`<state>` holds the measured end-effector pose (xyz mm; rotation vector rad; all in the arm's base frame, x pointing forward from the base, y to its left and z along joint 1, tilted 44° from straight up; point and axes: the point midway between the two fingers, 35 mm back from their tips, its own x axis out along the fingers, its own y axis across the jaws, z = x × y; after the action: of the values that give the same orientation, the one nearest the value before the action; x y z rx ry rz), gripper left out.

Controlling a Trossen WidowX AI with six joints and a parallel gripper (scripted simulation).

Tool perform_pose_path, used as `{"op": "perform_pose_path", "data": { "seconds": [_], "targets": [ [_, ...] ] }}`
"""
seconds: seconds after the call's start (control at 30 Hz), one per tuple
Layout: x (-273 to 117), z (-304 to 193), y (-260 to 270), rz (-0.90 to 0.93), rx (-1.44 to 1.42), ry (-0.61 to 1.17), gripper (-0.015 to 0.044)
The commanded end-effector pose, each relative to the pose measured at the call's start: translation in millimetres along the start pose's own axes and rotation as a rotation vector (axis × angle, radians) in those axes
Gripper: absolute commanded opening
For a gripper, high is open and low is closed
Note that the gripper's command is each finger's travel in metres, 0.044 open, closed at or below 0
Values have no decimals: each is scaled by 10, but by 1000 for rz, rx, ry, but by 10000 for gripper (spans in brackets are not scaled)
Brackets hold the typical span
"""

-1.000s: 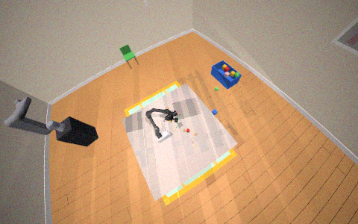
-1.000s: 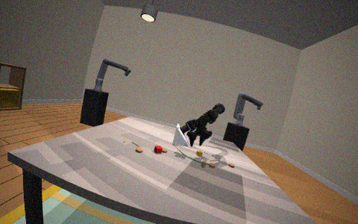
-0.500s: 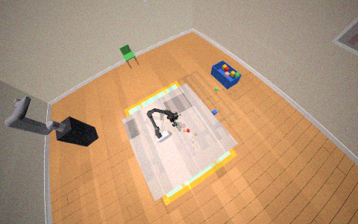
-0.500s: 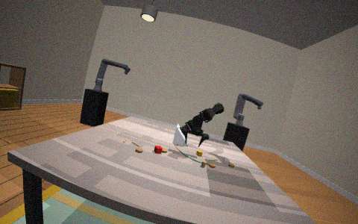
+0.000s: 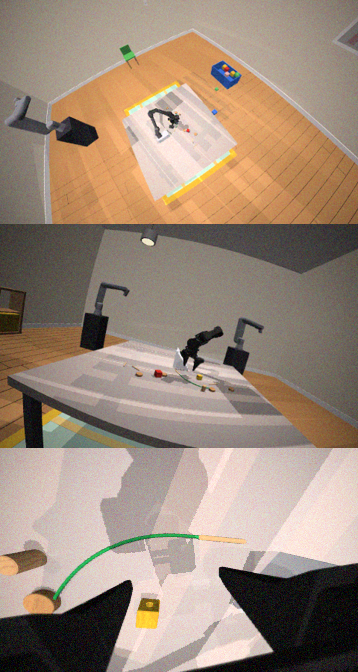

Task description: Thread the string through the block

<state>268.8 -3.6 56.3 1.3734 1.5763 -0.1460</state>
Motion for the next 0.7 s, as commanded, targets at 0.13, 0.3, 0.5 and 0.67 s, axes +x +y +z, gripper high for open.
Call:
{"op": "perform_pose_path", "data": {
  "seconds": [0.13, 0.3, 0.5, 0.67],
  "targets": [
    [49, 225, -375, -26, 1187, -1, 440],
    [50, 257, -431, -27, 1448, -2, 440],
    [52, 288, -489, -29, 1757, -3, 440],
    [52, 289, -492, -29, 1776, -3, 440]
  ]
}}
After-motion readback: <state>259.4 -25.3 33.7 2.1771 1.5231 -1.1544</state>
